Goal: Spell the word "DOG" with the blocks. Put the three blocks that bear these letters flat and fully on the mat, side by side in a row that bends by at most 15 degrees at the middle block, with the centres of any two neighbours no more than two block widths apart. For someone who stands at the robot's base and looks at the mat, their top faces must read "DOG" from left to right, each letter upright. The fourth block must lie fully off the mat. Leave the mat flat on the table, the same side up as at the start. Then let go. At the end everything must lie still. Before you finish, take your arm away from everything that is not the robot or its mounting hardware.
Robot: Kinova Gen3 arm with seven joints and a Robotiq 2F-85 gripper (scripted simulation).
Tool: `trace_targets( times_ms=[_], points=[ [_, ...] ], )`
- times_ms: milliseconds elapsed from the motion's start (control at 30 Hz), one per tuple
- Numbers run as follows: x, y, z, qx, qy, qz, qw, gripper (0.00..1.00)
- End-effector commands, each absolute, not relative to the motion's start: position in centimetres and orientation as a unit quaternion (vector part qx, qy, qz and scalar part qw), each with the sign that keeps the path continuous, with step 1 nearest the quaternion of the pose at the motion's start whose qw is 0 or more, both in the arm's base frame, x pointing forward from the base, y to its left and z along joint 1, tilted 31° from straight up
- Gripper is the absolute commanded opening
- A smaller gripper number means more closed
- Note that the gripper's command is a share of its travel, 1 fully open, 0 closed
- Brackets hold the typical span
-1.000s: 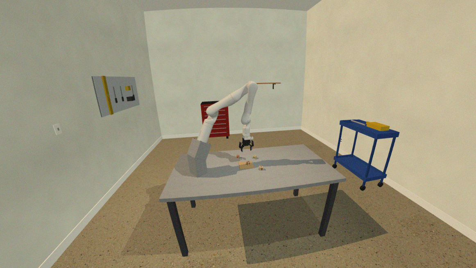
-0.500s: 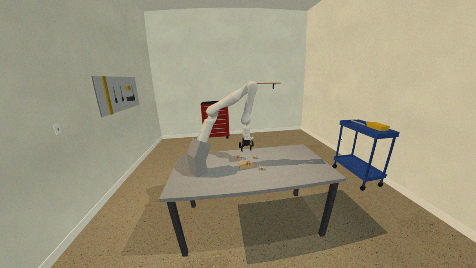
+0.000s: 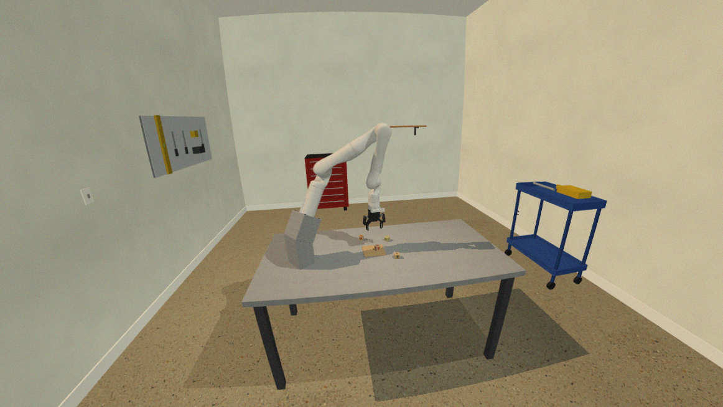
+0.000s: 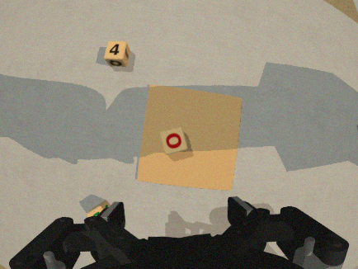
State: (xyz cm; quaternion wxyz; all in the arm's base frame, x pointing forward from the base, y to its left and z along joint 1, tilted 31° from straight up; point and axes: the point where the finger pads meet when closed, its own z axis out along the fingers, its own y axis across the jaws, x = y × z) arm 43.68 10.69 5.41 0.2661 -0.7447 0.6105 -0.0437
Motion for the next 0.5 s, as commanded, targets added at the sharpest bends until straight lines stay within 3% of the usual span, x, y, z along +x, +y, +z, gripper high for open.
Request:
trace_targets(
  times_ms=[0, 467],
  points=[
    [43.77, 10.54, 5.44, -0.745, 0.609, -0.047, 0.267, 1.00],
    [43.90, 10.50, 5.45, -0.745, 0.609, -0.047, 0.268, 1.00]
  ],
)
